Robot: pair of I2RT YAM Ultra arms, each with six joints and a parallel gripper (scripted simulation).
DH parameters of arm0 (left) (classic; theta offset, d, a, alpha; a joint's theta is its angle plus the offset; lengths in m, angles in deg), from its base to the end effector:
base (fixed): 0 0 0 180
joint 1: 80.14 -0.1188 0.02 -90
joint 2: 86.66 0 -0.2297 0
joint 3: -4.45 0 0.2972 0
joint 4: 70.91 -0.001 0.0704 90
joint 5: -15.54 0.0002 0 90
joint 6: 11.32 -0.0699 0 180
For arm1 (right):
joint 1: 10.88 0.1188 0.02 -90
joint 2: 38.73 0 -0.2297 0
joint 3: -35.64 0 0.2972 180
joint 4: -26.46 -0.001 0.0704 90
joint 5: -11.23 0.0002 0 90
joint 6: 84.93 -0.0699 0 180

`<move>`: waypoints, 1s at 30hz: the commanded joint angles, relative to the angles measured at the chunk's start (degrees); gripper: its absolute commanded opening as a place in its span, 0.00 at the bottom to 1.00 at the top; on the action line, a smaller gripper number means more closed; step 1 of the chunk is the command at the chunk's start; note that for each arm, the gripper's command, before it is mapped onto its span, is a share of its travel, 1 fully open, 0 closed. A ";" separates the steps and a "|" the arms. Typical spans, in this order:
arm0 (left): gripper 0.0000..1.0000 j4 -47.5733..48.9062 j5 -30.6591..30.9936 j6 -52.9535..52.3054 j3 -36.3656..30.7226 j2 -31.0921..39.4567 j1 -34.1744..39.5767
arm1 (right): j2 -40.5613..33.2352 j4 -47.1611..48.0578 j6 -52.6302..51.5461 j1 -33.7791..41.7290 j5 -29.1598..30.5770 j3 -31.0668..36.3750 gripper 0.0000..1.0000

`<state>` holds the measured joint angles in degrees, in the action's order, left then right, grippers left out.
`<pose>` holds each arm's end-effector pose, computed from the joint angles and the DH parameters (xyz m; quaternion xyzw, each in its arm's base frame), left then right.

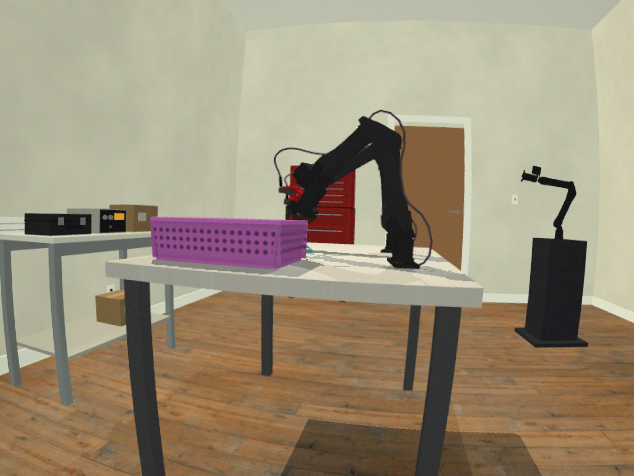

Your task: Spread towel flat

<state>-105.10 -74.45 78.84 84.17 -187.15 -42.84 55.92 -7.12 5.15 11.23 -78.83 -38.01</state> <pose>0.3348 -0.2538 0.1243 0.3037 0.9040 -0.0967 0.2851 0.3676 0.1505 0.1268 -0.1835 0.9348 0.0586 0.2985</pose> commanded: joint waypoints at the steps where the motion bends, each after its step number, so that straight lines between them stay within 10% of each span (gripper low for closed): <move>1: 0.64 -3.47 -0.41 -0.13 5.12 -1.12 -1.77 | 2.33 -3.17 0.22 0.80 -0.15 -5.73 0.64; 8: 0.64 -10.85 -0.22 -0.17 20.06 -8.09 -6.22 | 12.04 -10.43 0.15 1.21 -0.09 -23.47 0.64; 30: 0.64 -13.36 0.01 -0.18 23.58 -7.82 -6.12 | 13.37 -13.49 0.16 0.76 -0.10 -27.75 0.64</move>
<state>-117.58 -74.58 78.84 105.72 -196.70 -48.85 69.62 -19.71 5.15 11.84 -78.83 -63.71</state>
